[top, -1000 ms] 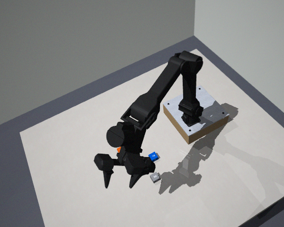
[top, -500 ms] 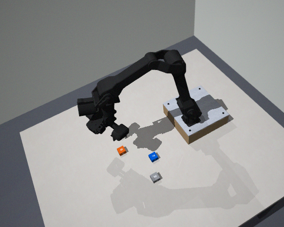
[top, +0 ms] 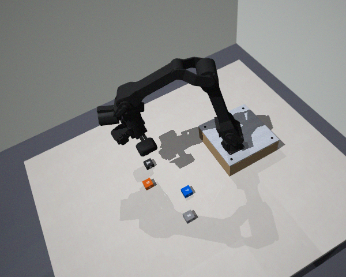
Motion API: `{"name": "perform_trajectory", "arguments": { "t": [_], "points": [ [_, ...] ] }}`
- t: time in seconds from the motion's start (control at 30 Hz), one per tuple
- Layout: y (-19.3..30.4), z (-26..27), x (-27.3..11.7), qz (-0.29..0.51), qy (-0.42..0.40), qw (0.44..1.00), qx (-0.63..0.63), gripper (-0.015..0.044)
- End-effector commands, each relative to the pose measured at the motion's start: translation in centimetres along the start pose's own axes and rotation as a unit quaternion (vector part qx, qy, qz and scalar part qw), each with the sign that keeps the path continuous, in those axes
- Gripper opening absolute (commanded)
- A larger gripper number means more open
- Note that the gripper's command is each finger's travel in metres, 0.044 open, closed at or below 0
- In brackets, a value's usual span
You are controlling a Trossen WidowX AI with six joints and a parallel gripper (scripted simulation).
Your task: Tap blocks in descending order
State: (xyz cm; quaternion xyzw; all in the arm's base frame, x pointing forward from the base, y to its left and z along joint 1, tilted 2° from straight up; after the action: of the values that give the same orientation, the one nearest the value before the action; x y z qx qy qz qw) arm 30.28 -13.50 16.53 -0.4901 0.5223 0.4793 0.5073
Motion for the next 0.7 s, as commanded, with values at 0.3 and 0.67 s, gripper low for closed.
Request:
{"name": "perform_trajectory", "arguments": {
  "t": [0.3,0.67],
  "points": [
    [0.1,0.0,0.0,0.002,0.0,1.0,0.003,0.04],
    [4.2,13.8,-0.2,-0.004,0.0,1.0,0.01,0.04]
  ]
}}
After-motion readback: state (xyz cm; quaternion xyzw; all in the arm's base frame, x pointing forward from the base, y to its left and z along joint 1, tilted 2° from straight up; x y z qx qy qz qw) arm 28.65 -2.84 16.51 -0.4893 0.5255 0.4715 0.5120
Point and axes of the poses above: the point midway between the two fingers, 35 mm back from their tips, its own x axis out along the fingers, its own z axis across the jaws, y = z × x, the point moved 8 cm from there along -x, back along the fingers, and after that the axes turned 5 degrees about x, right-handed, at the moved point
